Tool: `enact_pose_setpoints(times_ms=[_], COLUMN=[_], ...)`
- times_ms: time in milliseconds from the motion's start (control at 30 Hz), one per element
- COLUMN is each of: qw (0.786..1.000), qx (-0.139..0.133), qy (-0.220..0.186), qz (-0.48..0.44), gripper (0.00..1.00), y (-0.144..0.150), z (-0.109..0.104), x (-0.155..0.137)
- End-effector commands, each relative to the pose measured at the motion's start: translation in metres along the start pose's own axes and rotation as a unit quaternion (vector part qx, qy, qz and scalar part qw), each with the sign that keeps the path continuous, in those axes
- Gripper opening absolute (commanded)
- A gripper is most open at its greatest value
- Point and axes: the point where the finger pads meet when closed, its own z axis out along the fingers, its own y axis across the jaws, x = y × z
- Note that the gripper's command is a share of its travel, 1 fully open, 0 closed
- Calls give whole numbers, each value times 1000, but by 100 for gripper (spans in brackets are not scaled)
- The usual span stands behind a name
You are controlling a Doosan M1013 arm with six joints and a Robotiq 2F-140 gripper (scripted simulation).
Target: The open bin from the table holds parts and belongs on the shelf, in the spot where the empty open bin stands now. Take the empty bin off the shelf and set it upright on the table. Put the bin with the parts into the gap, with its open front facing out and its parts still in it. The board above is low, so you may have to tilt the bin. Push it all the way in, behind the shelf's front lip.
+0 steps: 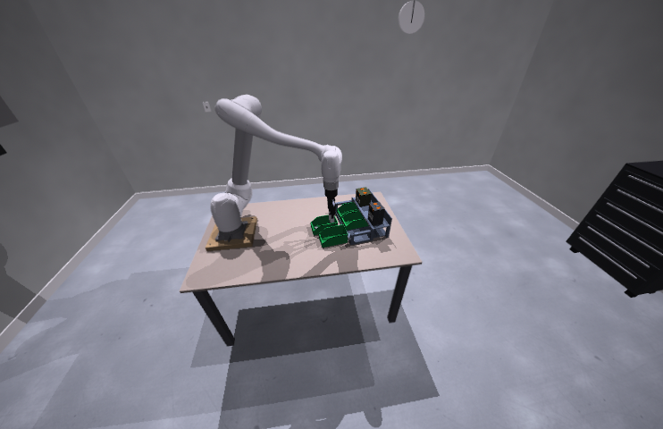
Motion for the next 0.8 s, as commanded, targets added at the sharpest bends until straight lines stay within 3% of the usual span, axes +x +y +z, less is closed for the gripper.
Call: enact_pose_setpoints(times_ms=[0, 767], qw=[1000, 1000], qx=[0, 0], qy=[0, 0], qz=[0, 0], gripper=[24, 24], y=[0, 0], z=[9, 37], x=[0, 0])
